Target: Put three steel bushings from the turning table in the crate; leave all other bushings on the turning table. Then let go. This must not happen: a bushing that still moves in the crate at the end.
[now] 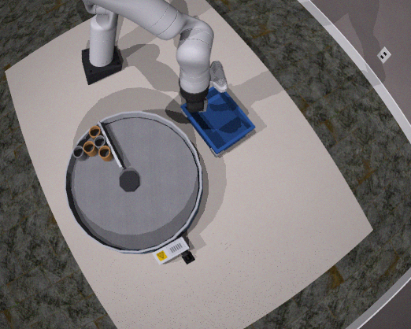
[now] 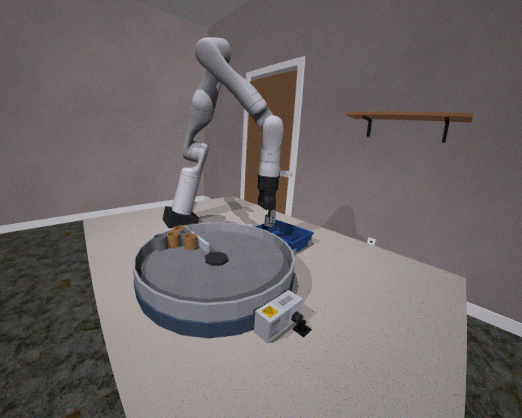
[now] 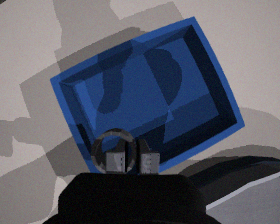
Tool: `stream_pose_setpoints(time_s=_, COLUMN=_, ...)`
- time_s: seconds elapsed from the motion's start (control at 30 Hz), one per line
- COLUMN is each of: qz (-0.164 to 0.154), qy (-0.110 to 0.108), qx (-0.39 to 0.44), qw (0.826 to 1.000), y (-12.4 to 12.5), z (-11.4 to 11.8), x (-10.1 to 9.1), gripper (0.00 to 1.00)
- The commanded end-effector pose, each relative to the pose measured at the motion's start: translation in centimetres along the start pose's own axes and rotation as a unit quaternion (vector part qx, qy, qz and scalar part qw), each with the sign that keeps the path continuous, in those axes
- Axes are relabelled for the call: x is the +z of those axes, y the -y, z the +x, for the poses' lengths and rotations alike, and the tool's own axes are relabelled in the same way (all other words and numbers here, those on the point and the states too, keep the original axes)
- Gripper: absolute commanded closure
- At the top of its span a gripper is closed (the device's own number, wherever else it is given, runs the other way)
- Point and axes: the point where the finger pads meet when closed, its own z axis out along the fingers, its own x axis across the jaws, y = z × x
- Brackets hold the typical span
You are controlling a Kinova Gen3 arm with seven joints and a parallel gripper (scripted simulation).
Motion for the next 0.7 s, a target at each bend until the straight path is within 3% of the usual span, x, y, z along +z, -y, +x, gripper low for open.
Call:
stream_pose_setpoints(time_s=0.0, qz=0.001, qy=-0.001, qx=0.000, qw=1.000, y=0.0, z=0.1, x=0.4, gripper=1.00)
stream_pose_setpoints(time_s=0.67, qz=0.000, qy=0.000, qx=0.000, qw=1.000, y=0.0, z=0.0, x=1.5, gripper=1.00)
